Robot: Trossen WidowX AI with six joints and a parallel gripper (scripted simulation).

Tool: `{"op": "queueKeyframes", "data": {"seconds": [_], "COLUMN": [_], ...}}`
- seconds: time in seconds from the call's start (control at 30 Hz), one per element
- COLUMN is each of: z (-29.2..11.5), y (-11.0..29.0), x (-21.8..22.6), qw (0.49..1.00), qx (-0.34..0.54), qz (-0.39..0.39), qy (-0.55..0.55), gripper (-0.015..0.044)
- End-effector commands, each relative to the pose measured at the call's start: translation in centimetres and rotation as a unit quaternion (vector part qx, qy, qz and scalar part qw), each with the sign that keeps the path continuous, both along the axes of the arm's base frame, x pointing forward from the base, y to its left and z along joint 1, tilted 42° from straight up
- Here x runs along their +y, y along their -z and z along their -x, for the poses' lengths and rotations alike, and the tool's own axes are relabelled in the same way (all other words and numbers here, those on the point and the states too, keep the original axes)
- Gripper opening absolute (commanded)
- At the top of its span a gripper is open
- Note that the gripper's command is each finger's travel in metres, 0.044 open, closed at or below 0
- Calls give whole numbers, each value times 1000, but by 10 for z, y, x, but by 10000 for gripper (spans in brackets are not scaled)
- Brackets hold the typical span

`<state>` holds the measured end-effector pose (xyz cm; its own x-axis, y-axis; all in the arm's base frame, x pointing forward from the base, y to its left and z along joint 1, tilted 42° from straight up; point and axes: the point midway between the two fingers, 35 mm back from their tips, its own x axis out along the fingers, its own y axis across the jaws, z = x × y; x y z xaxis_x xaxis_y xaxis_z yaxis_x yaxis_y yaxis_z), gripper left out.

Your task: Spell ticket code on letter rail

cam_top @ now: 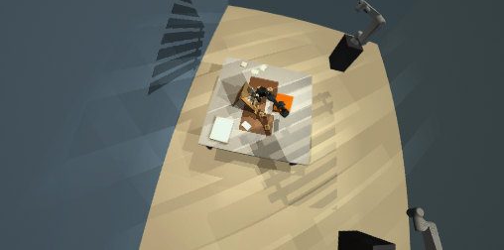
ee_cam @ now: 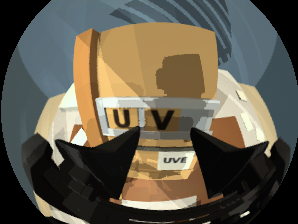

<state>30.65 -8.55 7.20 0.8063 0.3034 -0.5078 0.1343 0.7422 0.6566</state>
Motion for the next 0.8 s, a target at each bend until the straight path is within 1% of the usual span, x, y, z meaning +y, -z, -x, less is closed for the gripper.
{"op": "queueKeyframes", "data": {"seconds": [0.0,0.23,0.6,0.77], "z": [2,5,3,3], "y": [-2,-5,-3,-3], "x": [0,0,0,0], "qw": [1000,1000,1000,1000], "qx": [-2,-2,0,0], "qz": [2,2,0,0], "qy": [-3,-3,0,0], "gripper": [295,295,6,0]}}
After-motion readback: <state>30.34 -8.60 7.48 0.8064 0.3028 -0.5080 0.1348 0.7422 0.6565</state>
